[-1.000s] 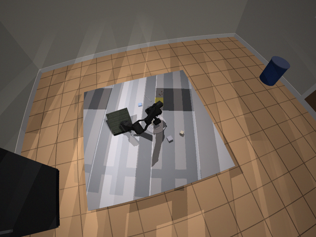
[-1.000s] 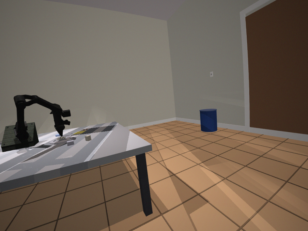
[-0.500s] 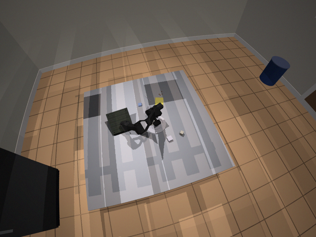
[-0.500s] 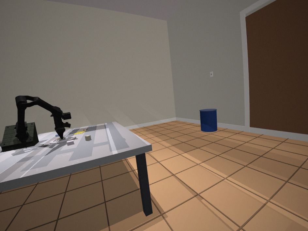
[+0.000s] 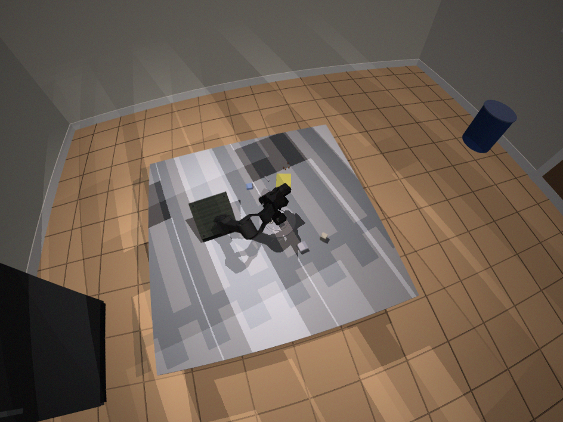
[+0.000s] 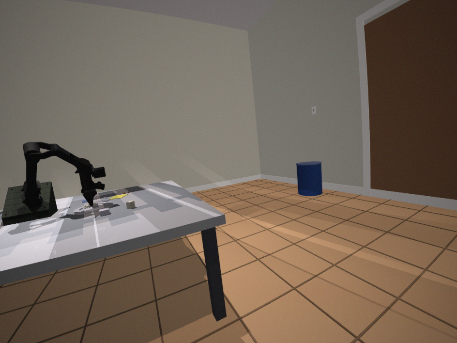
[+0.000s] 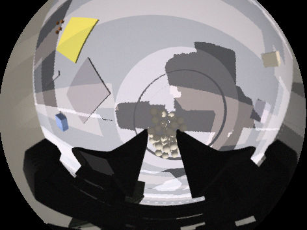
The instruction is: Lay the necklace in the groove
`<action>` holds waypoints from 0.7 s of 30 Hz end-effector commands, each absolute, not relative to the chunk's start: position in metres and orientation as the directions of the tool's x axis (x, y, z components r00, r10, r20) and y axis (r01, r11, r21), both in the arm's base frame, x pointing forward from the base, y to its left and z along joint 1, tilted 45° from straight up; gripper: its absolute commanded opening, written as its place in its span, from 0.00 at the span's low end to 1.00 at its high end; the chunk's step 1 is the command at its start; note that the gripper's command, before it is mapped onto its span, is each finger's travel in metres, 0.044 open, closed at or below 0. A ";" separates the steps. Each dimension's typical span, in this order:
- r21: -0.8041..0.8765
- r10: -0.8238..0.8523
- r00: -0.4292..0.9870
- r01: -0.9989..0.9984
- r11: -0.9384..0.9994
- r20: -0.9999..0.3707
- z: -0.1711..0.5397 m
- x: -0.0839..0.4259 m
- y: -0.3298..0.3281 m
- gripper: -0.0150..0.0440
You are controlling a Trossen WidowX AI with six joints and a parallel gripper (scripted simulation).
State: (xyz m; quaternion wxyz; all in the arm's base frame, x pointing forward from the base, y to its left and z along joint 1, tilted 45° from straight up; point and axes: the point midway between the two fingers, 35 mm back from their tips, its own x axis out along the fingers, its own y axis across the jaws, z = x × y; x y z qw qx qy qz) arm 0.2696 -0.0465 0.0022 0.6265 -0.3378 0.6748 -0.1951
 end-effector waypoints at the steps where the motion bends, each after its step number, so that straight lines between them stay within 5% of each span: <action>1: -0.687 -0.700 0.014 -0.210 0.696 -0.714 0.003 0.270 -0.046 0.36; 11: -0.687 -0.700 0.014 -0.210 0.696 -0.714 0.003 0.270 -0.046 0.25; 21: -0.687 -0.700 0.014 -0.210 0.696 -0.714 0.003 0.270 -0.046 0.25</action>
